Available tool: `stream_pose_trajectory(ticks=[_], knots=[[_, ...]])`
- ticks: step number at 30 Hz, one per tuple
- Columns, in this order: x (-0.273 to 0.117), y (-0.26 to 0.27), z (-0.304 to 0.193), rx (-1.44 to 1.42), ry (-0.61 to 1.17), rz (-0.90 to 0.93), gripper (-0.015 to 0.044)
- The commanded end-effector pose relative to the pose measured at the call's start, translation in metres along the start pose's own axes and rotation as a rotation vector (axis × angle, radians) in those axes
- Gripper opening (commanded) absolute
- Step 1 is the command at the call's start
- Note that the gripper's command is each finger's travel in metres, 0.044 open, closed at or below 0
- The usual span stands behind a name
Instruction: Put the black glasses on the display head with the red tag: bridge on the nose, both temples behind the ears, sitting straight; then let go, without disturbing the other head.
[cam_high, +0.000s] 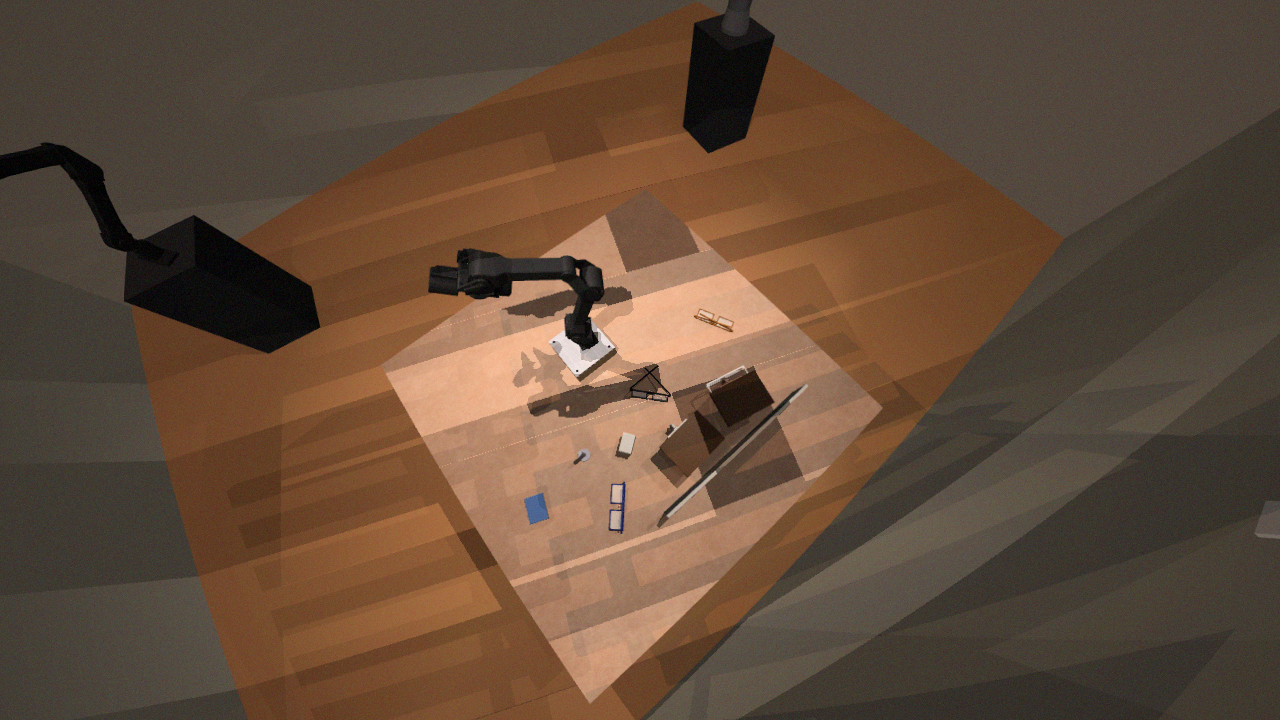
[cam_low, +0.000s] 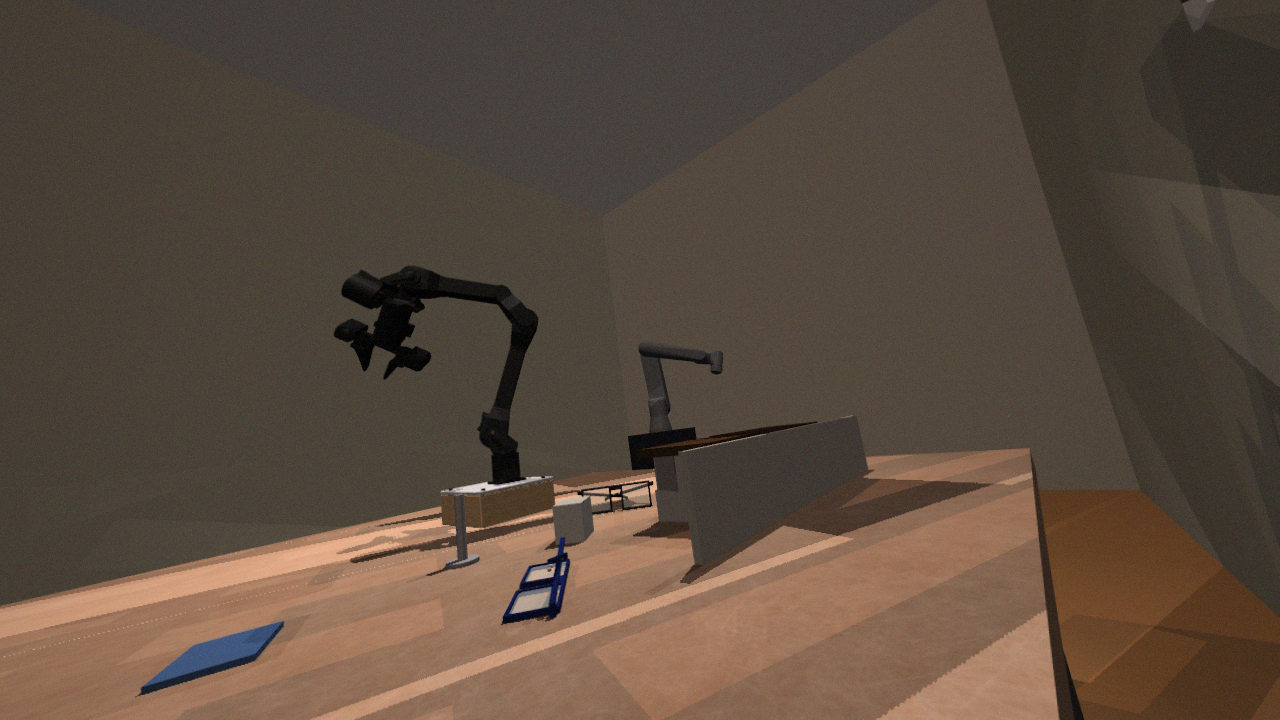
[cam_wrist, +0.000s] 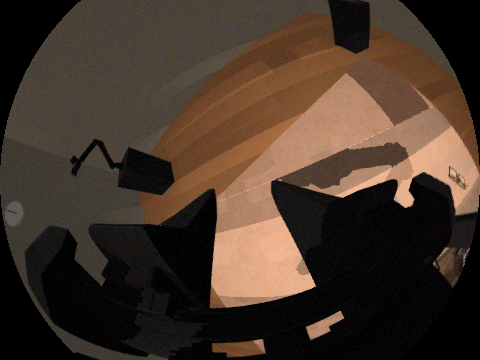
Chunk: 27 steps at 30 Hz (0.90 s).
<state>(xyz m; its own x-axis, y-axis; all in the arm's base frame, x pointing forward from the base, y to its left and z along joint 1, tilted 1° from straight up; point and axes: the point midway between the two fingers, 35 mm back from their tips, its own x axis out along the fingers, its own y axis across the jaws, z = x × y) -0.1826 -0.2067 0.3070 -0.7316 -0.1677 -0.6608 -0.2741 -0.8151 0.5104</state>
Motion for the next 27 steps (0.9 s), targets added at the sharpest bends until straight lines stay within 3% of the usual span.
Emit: stream_pose_trajectory(ticks=[1,12,20,27], knots=[[-0.01,0.007,-0.053,-0.264,0.125,0.065,0.02],[-0.083,-0.032,-0.216,-1.168,0.468,0.387,0.02],[-0.148,-0.118,-0.298,-1.886,0.596,0.72,0.02],[-0.195,-0.222,-0.33,-2.504,0.61,1.087,0.02]])
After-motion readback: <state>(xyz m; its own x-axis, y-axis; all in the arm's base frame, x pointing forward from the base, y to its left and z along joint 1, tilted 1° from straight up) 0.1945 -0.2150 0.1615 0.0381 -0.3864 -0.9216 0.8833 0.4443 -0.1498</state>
